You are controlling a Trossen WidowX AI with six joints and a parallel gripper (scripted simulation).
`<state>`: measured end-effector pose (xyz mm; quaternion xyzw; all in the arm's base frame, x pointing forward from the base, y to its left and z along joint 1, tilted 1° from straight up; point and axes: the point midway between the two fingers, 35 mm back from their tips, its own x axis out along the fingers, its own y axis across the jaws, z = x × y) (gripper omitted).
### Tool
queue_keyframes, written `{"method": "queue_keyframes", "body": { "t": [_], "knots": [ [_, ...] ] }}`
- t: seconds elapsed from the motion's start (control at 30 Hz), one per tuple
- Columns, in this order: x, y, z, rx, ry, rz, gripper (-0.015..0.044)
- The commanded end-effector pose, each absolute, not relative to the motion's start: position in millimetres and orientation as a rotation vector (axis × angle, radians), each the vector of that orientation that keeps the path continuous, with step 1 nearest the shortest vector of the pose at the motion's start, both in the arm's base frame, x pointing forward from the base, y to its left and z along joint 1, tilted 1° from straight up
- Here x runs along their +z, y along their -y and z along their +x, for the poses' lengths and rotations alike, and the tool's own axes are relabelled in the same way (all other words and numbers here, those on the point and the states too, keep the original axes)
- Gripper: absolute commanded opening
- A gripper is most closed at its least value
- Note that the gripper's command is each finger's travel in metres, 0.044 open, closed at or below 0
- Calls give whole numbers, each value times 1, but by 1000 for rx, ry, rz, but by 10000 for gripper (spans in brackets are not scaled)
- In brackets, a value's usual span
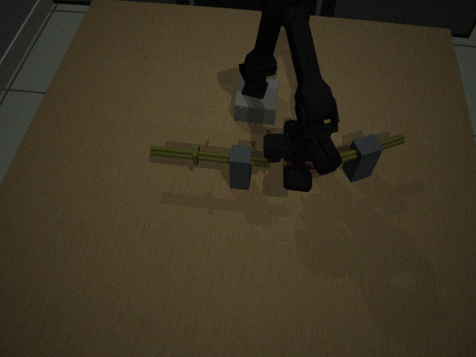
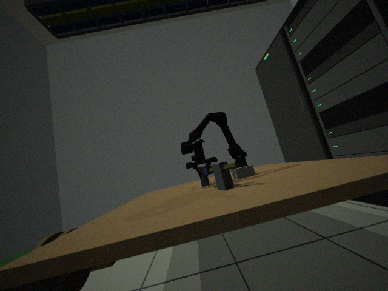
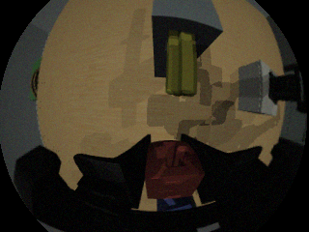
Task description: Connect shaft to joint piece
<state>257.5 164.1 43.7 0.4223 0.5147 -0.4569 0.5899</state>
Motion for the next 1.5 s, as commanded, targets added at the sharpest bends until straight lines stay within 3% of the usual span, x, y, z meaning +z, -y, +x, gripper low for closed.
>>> {"method": "queue_keyframes", "body": {
  "t": [0.0,0.17,0.37,1.43,1.47],
  "knots": [
    [44,-164,257,-1064,-1198,983,147],
    [44,-164,257,-1064,-1198,983,147],
    [44,-164,257,-1064,-1198,983,0],
    [38,-164,255,-1053,-1283,1115,0],
    [38,-164,255,-1053,-1283,1115,26]
  ]
}}
